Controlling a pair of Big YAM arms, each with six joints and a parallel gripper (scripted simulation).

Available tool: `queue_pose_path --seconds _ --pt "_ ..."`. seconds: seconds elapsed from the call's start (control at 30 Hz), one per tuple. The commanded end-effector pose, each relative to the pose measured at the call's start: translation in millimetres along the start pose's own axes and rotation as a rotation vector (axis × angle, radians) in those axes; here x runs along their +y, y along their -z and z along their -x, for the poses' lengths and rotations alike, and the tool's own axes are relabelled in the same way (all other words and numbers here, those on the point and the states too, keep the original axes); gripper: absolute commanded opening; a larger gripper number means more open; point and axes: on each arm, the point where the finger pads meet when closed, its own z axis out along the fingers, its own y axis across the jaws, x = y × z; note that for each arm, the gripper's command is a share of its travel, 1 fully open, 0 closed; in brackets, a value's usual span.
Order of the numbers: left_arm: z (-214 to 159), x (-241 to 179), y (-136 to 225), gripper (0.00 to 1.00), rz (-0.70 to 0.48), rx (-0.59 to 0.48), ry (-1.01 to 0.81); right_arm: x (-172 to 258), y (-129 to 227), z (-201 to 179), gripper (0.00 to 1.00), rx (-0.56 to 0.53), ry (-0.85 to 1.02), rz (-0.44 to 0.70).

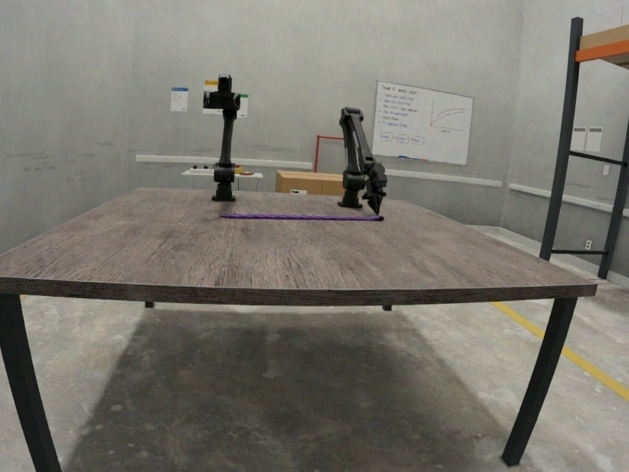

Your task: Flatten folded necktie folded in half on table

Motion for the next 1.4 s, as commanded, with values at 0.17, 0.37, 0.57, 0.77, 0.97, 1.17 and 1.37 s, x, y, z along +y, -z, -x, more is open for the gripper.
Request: queue_pose_path --seconds 0.17,0.37,0.57,0.77,0.97,1.17,1.37 --pt "35 1 3 0.04 0.001 -0.064 -0.005 7 1 32 1.0 -0.063 -0.011 0.011" --pt "35 1 3 0.04 0.001 -0.064 -0.005 7 1 32 1.0 -0.063 -0.011 0.011" --pt "35 1 3 0.04 0.001 -0.064 -0.005 7 1 32 1.0 -0.063 -0.011 0.011" --pt "35 1 3 0.04 0.001 -0.064 -0.005 7 1 32 1.0 -0.063 -0.011 0.011" --pt "35 1 3 0.05 0.001 -0.064 -0.005 7 1 32 1.0 -0.063 -0.011 0.011" --pt "41 0 7 0.12 0.0 -0.078 -0.006 7 1 32 1.0 -0.063 -0.011 0.011" --pt "54 -2 15 0.17 -0.004 -0.105 -0.007 7 1 32 1.0 -0.063 -0.011 0.011"
